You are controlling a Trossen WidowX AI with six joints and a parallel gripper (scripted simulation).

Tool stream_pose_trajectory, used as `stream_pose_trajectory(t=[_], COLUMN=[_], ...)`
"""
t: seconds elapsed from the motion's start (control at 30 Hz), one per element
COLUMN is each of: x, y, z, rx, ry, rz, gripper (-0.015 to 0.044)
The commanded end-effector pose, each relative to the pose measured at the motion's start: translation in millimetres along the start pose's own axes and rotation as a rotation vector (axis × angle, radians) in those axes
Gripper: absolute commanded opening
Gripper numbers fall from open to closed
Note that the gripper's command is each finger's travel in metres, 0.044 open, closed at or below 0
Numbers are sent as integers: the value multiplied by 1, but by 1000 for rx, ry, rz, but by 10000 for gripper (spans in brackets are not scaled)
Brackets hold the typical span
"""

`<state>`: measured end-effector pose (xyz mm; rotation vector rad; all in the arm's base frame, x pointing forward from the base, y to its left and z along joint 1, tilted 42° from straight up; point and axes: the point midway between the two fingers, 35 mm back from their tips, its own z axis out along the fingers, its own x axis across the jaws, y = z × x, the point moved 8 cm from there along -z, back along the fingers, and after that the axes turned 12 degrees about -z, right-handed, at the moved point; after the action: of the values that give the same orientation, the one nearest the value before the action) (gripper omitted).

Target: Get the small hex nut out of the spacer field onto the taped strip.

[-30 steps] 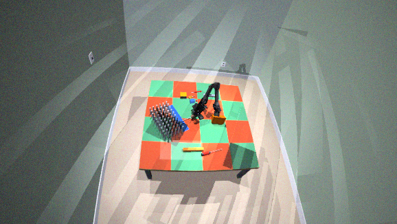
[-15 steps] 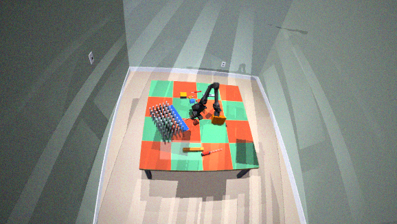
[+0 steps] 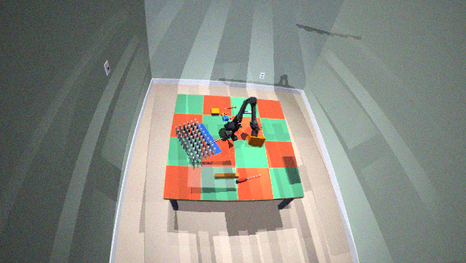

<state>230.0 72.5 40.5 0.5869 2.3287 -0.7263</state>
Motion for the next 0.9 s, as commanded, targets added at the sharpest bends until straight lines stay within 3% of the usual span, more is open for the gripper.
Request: stream_pose_trajectory(t=[0.0,0.87], x=[-3,-6], y=[4,19], z=[0,4], rx=[-4,-4], ry=[-9,-9], rz=[7,9], gripper=[0,0])
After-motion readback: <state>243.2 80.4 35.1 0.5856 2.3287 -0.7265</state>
